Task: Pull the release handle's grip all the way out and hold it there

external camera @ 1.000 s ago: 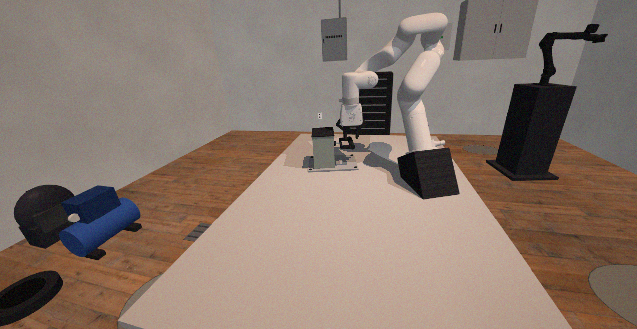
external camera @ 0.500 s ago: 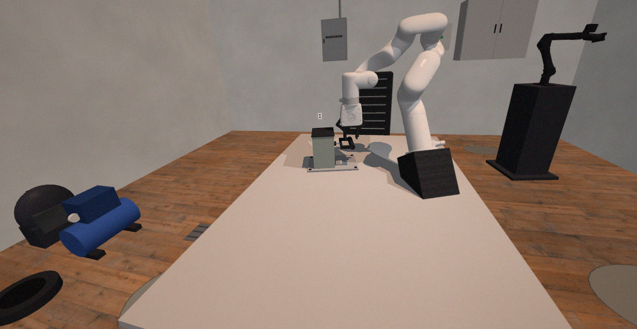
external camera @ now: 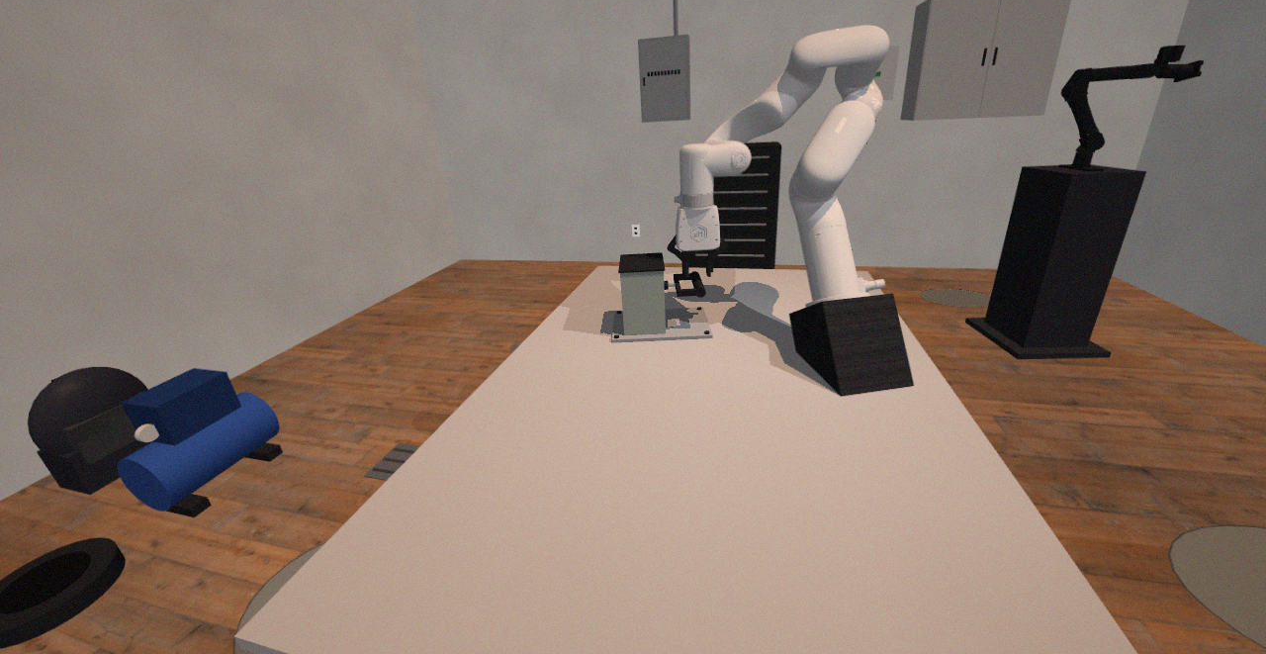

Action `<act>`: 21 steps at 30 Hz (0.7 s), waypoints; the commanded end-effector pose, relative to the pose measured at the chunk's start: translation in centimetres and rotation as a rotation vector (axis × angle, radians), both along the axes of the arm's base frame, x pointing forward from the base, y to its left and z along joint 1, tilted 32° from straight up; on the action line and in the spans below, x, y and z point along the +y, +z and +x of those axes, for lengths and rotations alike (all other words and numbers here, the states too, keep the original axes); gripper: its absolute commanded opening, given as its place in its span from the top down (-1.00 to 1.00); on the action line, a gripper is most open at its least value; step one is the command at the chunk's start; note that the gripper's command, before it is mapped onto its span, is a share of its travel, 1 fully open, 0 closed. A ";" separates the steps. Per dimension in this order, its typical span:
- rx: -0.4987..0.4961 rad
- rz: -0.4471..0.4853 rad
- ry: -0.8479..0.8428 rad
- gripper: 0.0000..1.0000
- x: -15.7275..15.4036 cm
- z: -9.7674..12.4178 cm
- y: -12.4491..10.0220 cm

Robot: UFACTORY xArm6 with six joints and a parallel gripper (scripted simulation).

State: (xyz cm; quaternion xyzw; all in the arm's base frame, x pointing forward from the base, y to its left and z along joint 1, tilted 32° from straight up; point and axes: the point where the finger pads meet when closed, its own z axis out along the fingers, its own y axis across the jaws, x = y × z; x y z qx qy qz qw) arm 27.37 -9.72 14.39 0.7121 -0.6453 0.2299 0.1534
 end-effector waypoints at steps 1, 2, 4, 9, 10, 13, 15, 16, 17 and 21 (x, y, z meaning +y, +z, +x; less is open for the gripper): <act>-0.003 0.000 0.001 -0.02 0.0 0.1 0.1; -0.003 0.000 0.001 -0.02 0.0 0.1 0.1; -0.003 0.000 0.001 -0.02 0.0 0.1 0.1; -0.003 0.000 0.001 -0.02 0.0 0.1 0.1; -0.003 0.000 0.001 -0.02 0.0 0.1 0.1; -0.003 0.000 0.001 -0.02 -0.1 0.1 0.0; -0.003 0.000 0.001 -0.02 -0.1 0.1 -0.1; -0.003 0.000 0.001 -0.02 -0.1 0.1 -0.1; -0.003 0.000 0.001 -0.02 -0.2 0.1 -0.2; -0.003 0.000 0.001 -0.02 -0.3 0.2 -0.5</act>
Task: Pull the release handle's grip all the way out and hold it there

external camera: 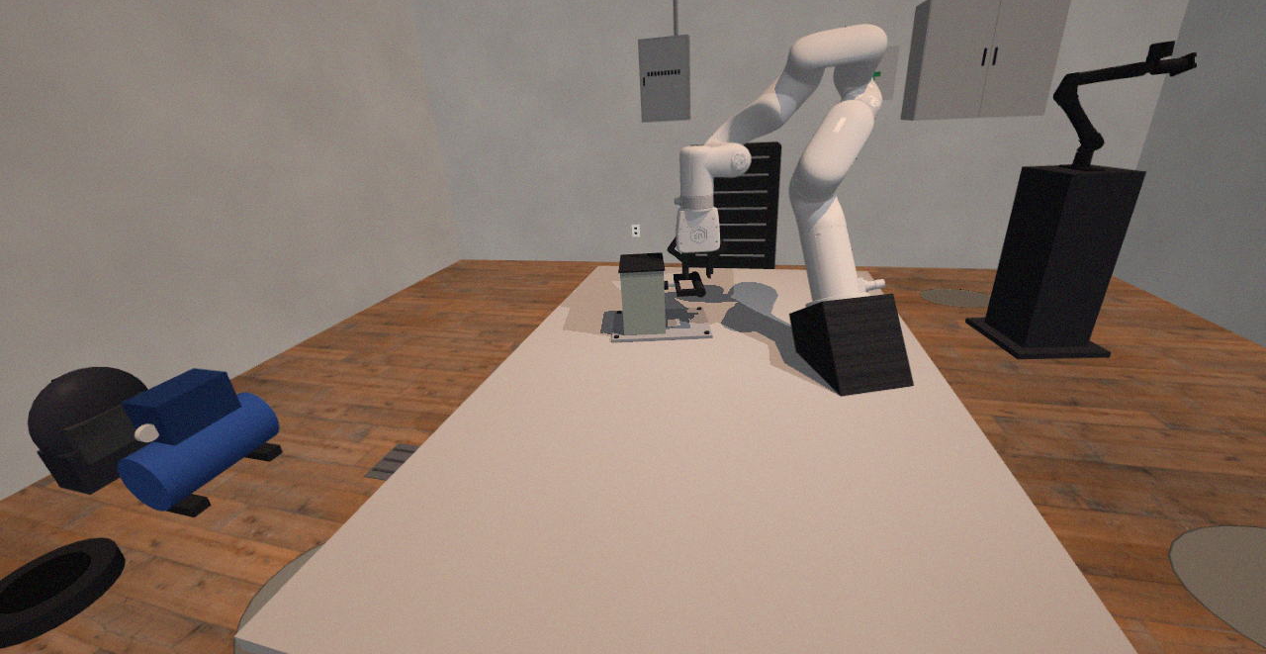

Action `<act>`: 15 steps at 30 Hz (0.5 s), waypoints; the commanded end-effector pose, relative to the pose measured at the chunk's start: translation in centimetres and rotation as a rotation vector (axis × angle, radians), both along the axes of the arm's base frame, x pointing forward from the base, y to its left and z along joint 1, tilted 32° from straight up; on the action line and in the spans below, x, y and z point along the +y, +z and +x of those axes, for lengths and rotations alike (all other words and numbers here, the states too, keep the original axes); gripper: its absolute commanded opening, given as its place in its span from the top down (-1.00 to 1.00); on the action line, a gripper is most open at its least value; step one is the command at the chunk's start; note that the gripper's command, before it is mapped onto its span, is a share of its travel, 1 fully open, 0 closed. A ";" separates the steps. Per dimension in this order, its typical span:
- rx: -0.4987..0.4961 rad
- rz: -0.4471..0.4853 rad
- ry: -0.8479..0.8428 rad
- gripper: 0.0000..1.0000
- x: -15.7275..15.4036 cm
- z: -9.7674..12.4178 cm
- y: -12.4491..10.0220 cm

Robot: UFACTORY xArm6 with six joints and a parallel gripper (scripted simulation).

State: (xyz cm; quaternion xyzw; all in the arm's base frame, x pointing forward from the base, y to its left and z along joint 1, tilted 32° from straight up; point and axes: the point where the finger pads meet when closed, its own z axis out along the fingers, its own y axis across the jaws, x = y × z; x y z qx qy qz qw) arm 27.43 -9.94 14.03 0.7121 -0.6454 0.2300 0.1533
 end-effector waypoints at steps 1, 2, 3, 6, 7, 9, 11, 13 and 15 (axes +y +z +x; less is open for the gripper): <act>-0.003 0.000 0.001 -0.02 -0.2 0.1 -0.2; -0.003 0.000 0.001 -0.02 -0.2 0.1 -0.2; -0.003 0.000 0.001 -0.02 -0.2 0.1 -0.2; -0.003 0.000 0.001 -0.02 -0.3 0.2 -0.4; -0.003 0.000 0.001 -0.02 -0.4 0.2 -0.5; -0.003 0.000 0.001 -0.02 -0.5 0.2 -0.7; -0.003 0.000 0.001 -0.02 -0.6 0.3 -0.9; -0.003 0.000 0.001 -0.02 -0.7 0.3 -1.1; -0.003 0.000 0.001 -0.02 -0.9 0.3 -1.4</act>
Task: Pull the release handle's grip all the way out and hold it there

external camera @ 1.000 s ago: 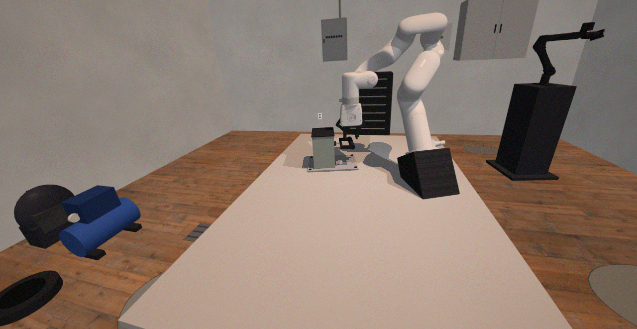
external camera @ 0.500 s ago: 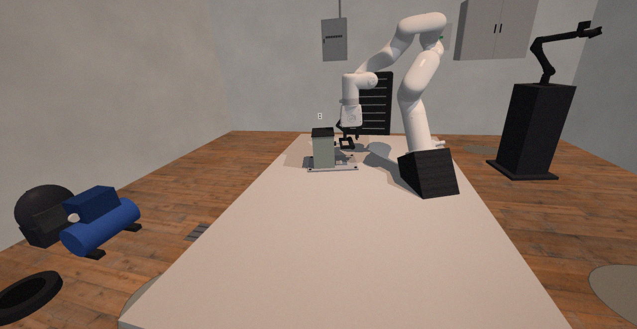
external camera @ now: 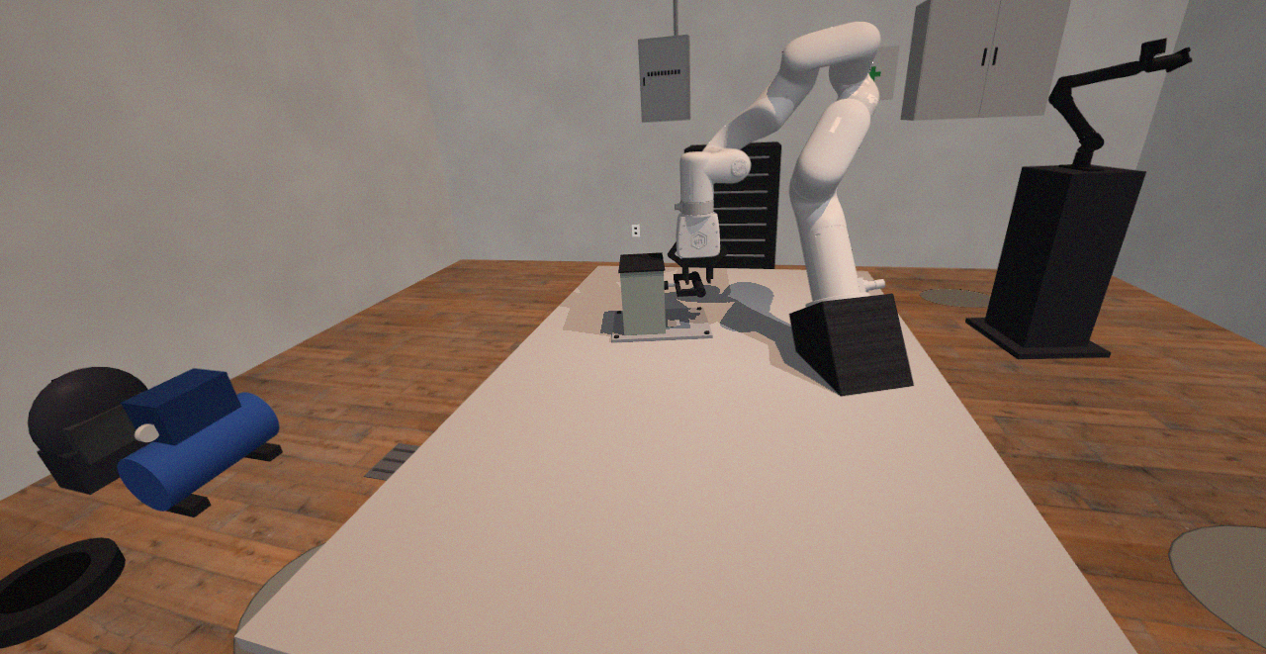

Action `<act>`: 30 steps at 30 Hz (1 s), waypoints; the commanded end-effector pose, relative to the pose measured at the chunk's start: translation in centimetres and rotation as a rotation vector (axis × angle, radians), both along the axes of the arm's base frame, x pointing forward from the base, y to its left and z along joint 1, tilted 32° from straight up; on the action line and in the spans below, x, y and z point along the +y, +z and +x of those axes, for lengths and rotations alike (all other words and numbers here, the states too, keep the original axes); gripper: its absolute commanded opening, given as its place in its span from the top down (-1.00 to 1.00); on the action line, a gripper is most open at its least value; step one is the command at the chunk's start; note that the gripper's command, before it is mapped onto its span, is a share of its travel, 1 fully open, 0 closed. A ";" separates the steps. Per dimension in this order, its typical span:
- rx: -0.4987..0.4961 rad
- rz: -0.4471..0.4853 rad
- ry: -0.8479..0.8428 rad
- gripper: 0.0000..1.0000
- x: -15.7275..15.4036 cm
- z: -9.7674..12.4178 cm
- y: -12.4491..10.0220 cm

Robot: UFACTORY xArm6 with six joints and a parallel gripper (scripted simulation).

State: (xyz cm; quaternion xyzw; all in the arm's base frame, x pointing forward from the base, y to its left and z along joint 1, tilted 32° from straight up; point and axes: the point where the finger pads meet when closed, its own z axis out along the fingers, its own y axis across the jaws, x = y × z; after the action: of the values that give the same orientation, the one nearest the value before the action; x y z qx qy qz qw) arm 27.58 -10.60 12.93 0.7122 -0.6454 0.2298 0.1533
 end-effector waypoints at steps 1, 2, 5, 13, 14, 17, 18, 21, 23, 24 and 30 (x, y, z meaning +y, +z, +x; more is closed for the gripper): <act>-0.003 0.000 0.001 -0.02 -0.3 0.2 -0.4; -0.003 0.000 0.001 -0.02 -0.3 0.2 -0.5; -0.003 0.000 0.001 -0.02 -0.4 0.2 -0.6; -0.003 0.000 0.001 -0.02 -0.8 0.3 -1.3; -0.003 0.000 0.001 -0.02 -0.9 0.3 -1.4; -0.003 0.000 0.001 -0.02 -1.0 0.4 -1.6; -0.003 0.000 0.001 -0.02 -1.0 0.4 -1.6; -0.003 0.000 0.001 -0.02 -1.1 0.4 -1.7; -0.003 0.000 0.001 -0.02 -1.1 0.4 -1.8; -0.003 0.000 0.001 -0.02 -1.1 0.4 -1.8; -0.003 0.000 0.001 -0.02 -1.2 0.4 -1.9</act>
State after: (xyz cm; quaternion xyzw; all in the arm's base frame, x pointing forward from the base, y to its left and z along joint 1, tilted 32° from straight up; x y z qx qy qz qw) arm 27.90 -11.77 11.01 0.7121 -0.6454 0.2299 0.1532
